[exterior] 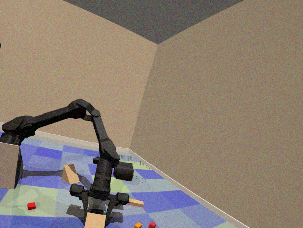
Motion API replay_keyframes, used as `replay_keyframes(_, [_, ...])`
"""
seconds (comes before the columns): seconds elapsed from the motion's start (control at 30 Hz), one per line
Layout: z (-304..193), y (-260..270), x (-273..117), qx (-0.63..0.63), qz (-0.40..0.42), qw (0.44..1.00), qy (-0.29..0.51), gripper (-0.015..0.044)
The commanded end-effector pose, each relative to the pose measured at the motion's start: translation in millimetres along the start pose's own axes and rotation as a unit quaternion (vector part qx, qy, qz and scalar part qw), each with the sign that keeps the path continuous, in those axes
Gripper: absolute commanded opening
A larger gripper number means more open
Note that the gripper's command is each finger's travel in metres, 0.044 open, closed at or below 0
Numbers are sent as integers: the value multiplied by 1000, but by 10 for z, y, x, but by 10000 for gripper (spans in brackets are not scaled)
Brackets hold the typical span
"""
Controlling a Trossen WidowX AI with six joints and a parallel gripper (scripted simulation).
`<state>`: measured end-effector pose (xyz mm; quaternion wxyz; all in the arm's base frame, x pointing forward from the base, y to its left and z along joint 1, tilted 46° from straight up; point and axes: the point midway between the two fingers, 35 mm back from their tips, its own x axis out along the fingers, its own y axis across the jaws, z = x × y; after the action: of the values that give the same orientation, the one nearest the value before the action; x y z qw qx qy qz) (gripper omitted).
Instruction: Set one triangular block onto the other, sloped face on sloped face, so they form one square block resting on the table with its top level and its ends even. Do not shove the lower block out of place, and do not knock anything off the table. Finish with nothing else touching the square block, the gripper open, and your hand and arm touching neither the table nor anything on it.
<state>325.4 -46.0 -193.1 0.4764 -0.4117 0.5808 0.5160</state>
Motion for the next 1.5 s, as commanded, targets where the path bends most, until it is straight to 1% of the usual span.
replay_keyframes(0.0, [3,-1,0,0,0,1000,0,131])
replay_keyframes(0.17, [-105,-23,-111,0,-1,1000,0,0])
replay_keyframes(0.73, [-698,-18,-691,1,-1,1000,2,0])
replay_keyframes(0.97, [-721,-14,-714,1,-1,1000,2,0])
replay_keyframes(1.07, [-721,-5,-663,-15,5,1000,-15,0])
replay_keyframes(1.47, [-771,13,-573,-165,9,976,-139,0])
